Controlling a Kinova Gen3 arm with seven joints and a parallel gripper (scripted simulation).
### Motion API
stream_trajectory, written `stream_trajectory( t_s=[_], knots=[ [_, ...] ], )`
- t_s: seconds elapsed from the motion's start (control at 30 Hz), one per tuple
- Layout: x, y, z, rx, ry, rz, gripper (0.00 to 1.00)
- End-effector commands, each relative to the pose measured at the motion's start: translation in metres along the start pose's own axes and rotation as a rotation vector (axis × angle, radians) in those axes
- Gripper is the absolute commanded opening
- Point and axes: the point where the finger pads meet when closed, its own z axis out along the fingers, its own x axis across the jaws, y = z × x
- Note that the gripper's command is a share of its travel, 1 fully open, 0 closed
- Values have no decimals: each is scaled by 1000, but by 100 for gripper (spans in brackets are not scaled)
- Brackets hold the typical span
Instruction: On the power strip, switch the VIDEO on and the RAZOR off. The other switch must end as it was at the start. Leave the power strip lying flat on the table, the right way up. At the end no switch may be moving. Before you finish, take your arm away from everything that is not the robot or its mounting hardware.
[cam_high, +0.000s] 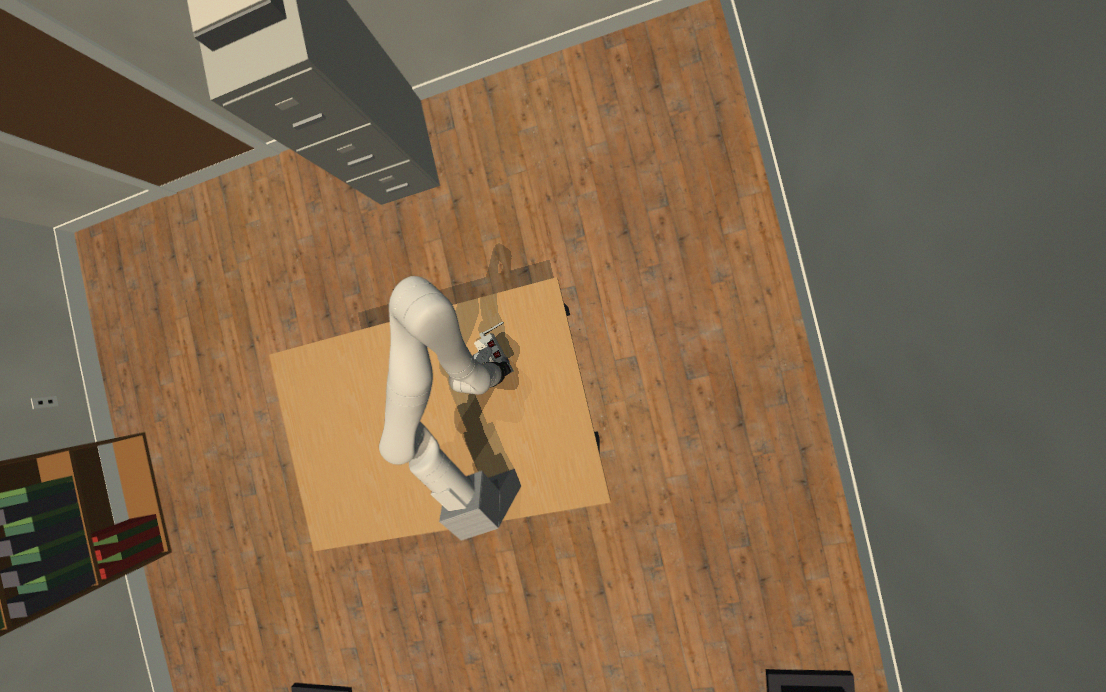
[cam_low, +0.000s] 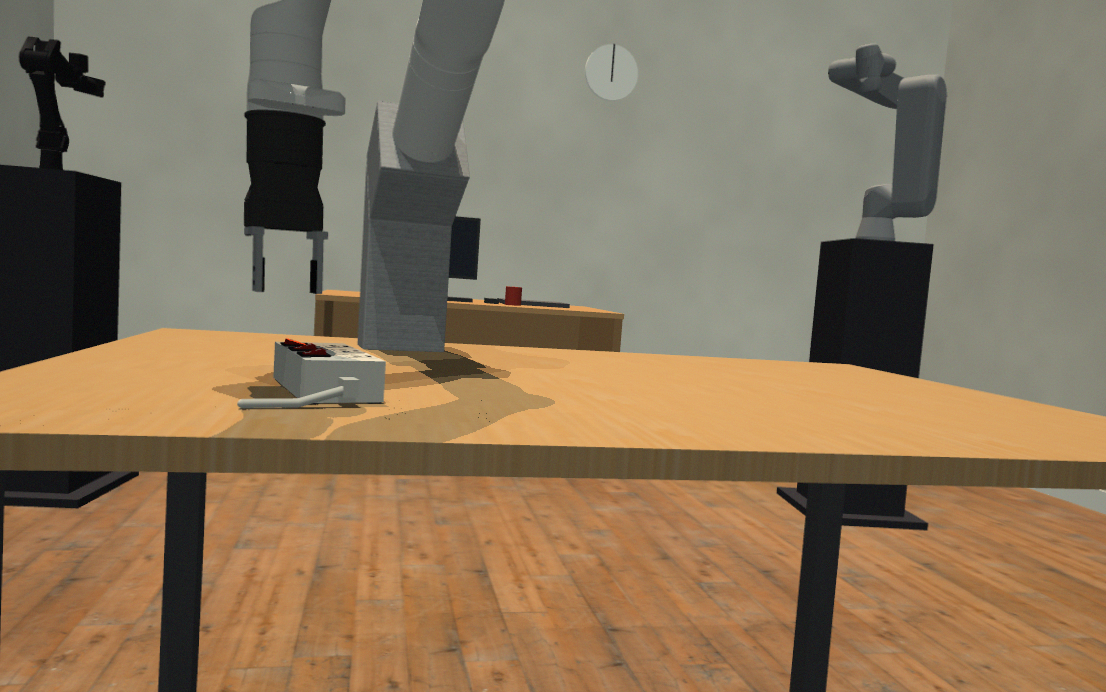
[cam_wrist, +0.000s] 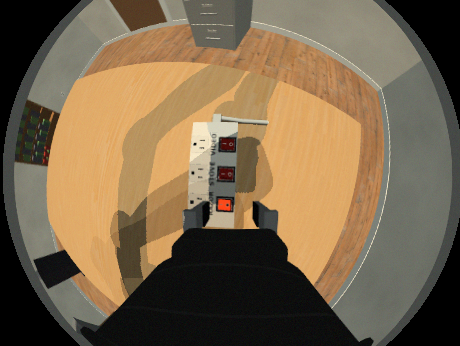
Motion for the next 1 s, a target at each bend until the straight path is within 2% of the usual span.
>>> stream_trajectory(
  t_s=[0.0,0.03,0.07,0.97],
  knots=[
    [-4,2,0,-3,-7,25,100],
    [-4,2,0,-3,-7,25,100],
    [-4,2,0,-3,-7,25,0],
    [-4,2,0,-3,-7,25,0]
  ],
)
